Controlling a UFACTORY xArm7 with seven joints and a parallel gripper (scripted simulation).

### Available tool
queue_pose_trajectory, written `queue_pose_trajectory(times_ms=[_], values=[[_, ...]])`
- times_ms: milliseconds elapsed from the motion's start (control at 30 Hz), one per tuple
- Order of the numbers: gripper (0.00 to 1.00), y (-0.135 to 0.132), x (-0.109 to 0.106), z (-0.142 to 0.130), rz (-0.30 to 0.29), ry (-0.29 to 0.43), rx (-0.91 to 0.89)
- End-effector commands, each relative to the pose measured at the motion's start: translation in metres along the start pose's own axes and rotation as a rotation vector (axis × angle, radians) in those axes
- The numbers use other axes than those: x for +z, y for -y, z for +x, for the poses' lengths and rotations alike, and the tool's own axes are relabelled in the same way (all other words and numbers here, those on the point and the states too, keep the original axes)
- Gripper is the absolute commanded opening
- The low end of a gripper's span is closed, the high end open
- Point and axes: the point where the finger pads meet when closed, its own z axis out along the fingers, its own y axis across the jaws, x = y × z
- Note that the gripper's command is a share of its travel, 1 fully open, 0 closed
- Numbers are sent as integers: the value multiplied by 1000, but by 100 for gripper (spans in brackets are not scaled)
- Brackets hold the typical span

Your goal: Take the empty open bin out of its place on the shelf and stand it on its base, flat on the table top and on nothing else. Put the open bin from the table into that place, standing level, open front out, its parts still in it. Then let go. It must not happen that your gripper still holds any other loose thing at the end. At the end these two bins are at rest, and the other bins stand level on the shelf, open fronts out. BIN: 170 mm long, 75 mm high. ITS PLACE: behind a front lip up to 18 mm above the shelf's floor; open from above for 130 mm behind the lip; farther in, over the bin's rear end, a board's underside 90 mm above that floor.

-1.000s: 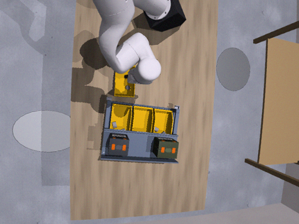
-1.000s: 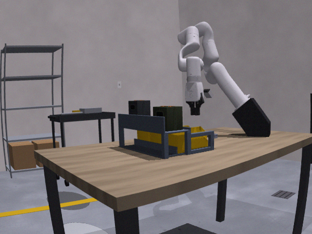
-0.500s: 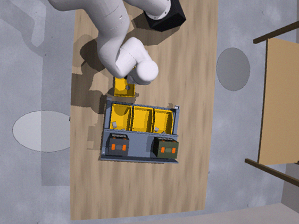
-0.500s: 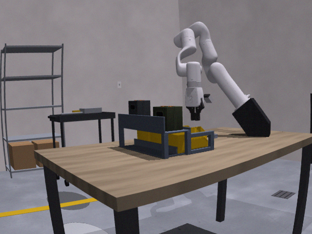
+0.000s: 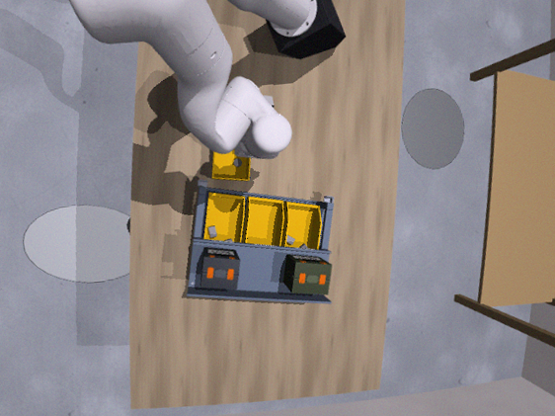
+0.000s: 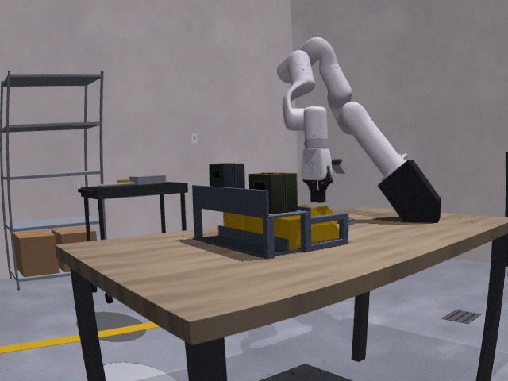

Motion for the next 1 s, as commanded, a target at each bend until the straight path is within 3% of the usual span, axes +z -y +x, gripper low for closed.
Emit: queue_pose_trajectory(times_ms=[0,967], values=[[26,0,2,-1,2,5,0],[26,0,5,-2,2,5,0]])
